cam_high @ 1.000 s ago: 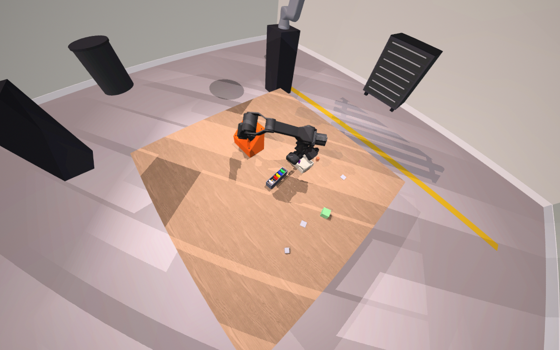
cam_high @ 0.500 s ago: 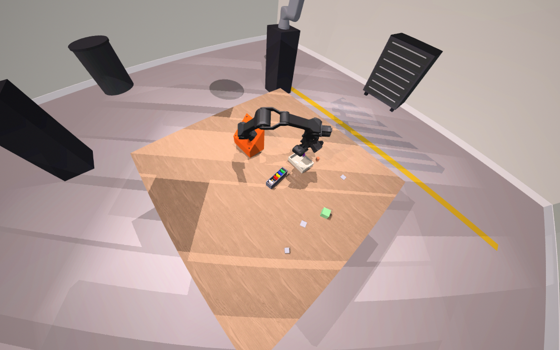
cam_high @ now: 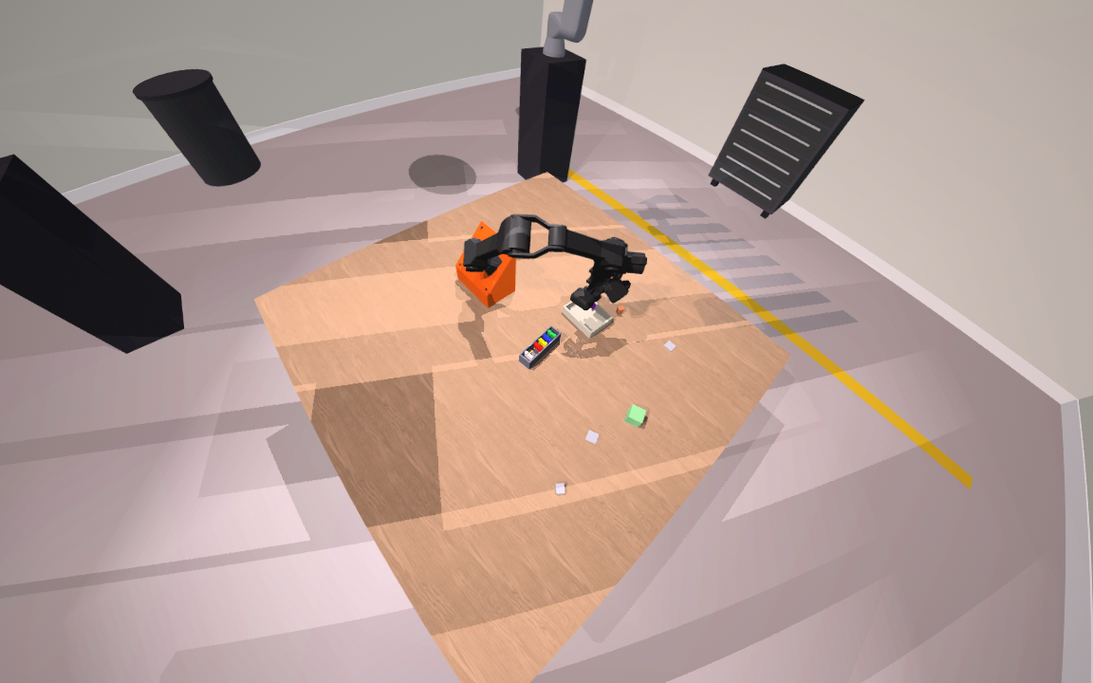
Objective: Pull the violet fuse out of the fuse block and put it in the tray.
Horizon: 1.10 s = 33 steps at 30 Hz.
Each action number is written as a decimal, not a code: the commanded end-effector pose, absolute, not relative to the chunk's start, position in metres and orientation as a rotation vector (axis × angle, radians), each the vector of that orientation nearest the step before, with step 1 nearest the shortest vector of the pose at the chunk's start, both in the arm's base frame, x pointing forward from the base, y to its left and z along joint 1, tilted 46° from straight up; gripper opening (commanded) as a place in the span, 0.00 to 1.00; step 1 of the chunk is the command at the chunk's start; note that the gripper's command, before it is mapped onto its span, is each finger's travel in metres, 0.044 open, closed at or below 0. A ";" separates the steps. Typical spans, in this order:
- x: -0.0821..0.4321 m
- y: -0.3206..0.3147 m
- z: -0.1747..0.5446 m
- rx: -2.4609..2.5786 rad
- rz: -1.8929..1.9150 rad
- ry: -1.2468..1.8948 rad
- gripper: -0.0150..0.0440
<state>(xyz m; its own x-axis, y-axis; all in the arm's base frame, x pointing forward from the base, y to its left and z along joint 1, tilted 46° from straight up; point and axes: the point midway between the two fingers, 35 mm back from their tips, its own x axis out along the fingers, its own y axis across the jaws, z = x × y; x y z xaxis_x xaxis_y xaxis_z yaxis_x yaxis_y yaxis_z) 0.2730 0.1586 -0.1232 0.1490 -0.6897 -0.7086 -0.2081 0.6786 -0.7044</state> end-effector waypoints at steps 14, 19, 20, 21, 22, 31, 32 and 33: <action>0.275 0.147 -0.134 -0.808 -0.409 1.414 0.43; 0.275 0.147 -0.134 -0.808 -0.409 1.414 0.65; 0.275 0.147 -0.134 -0.808 -0.409 1.414 0.70; 0.275 0.147 -0.134 -0.808 -0.409 1.414 0.74; 0.275 0.147 -0.134 -0.808 -0.409 1.414 0.79; 0.268 0.172 -0.107 -0.816 -0.408 1.415 0.81; 0.268 0.172 -0.107 -0.816 -0.408 1.415 0.81; 0.268 0.172 -0.107 -0.816 -0.408 1.415 0.81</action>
